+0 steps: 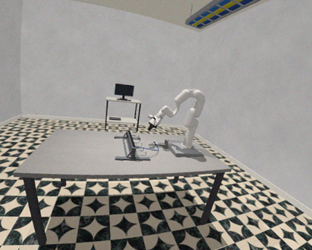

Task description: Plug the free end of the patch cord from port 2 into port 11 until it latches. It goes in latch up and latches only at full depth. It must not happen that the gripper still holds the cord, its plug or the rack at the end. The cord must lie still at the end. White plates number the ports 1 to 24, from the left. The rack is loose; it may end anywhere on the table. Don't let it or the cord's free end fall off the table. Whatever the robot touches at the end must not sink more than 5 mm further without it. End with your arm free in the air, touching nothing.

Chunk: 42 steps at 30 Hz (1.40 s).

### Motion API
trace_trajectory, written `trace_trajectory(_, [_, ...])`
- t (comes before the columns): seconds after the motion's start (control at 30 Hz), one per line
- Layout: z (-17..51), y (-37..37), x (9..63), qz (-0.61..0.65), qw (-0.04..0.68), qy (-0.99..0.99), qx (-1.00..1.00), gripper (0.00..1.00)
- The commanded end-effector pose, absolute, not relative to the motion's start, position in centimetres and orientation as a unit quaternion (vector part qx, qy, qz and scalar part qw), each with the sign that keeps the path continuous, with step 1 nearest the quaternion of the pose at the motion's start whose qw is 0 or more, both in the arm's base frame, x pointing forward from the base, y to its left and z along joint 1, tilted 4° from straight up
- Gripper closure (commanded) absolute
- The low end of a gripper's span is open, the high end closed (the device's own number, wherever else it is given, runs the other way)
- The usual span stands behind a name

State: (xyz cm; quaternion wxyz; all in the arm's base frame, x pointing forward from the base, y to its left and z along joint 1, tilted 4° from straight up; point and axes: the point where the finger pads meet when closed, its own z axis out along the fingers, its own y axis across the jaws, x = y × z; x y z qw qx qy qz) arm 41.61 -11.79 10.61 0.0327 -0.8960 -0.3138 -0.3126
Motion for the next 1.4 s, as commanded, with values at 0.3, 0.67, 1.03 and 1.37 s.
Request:
trace_trajectory(0.3, [8.1, -11.5, 38.8, -0.203, 0.041, -0.480, -0.853, 1.00])
trace_trajectory(0.67, [6.3, -12.1, 36.4, -0.124, 0.040, -0.583, -0.802, 1.00])
trace_trajectory(1.03, [4.8, -13.2, 34.3, -0.049, 0.037, -0.667, -0.742, 1.00])
trace_trajectory(1.37, [4.0, -14.2, 33.0, 0.003, 0.034, -0.719, -0.695, 1.00])
